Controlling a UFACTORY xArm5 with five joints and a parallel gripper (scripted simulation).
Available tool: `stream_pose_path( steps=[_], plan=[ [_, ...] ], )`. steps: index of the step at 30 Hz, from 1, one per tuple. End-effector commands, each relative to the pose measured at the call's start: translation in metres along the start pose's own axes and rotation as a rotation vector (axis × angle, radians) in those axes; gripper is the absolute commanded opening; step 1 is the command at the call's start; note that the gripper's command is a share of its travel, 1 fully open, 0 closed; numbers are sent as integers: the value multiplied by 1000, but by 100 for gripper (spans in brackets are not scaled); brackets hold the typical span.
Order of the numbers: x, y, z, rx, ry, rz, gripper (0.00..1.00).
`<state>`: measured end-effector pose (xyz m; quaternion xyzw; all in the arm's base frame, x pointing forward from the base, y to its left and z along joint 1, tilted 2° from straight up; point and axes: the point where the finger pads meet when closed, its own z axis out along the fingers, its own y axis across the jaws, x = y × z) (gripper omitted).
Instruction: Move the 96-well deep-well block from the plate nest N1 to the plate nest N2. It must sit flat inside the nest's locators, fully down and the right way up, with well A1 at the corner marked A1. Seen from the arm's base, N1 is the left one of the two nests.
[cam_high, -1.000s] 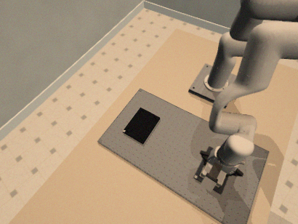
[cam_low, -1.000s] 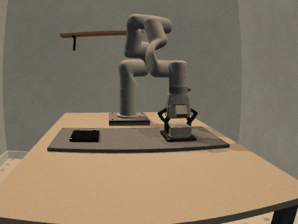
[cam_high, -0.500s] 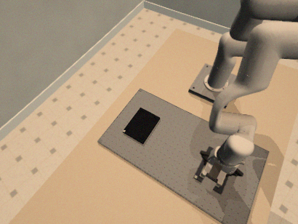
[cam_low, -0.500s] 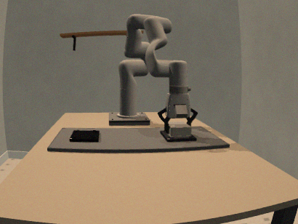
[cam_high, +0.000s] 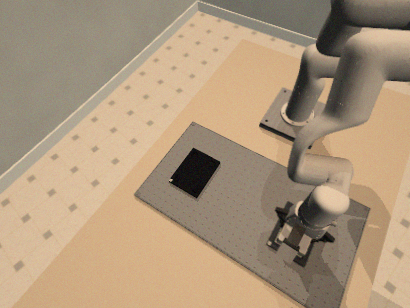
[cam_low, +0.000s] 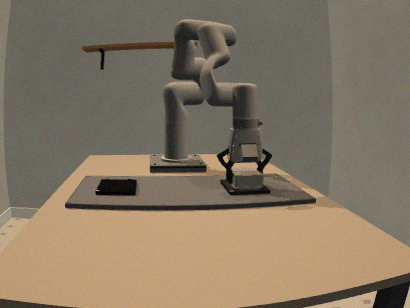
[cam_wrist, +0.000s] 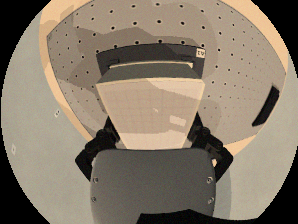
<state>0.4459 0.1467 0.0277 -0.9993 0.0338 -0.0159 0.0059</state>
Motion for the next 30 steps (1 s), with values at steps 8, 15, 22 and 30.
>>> stream_pose_path(
  steps=[8,15,22,30],
  plan=[
    [1,0,-3,1,3,0,0],
    [1,0,-8,1,3,0,0],
    [1,0,-11,1,3,0,0],
    [1,-1,-17,1,3,0,0]
  ],
)
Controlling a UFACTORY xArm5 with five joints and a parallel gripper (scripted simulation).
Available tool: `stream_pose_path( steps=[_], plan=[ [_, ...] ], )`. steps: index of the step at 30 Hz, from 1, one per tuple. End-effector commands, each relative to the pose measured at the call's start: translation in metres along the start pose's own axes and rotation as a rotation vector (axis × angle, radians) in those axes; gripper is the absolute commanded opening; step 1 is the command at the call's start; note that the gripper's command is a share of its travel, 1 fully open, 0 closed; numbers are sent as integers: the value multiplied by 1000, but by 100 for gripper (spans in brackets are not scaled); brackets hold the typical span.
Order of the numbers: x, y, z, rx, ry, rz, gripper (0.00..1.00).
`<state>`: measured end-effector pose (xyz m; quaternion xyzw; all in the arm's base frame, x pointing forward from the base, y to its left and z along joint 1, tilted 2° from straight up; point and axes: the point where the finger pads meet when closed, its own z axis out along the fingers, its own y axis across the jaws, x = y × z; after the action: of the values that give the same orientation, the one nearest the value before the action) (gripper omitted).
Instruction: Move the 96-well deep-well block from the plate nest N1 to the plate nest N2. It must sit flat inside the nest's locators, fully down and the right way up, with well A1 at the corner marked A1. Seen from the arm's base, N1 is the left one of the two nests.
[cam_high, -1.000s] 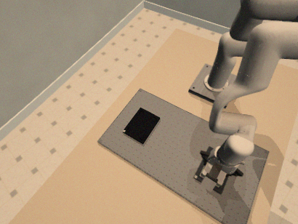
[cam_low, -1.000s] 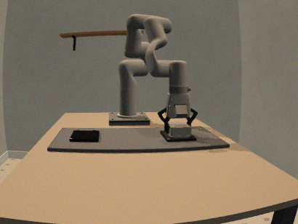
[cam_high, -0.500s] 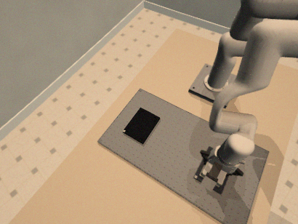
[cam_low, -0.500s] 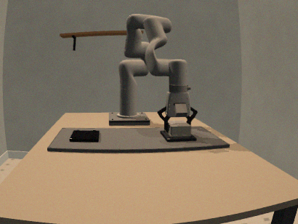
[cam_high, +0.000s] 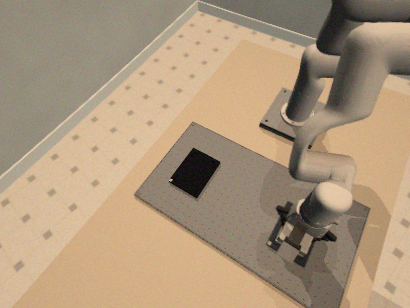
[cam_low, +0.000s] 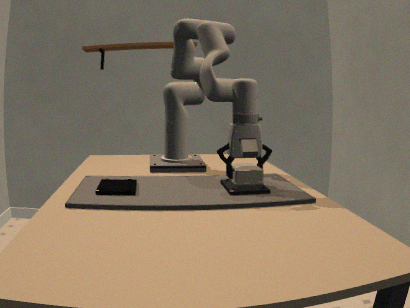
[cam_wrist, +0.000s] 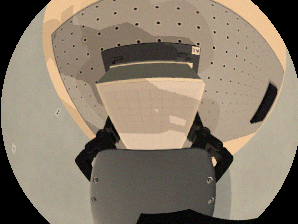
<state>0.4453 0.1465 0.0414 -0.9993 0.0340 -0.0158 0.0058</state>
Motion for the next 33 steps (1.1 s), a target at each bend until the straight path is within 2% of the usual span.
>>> stream_pose_path(
  steps=[1,14,33],
  plan=[
    [1,-1,-4,2,4,0,0],
    [1,-1,-8,2,4,0,0],
    [1,-1,-36,2,4,0,0]
  ],
)
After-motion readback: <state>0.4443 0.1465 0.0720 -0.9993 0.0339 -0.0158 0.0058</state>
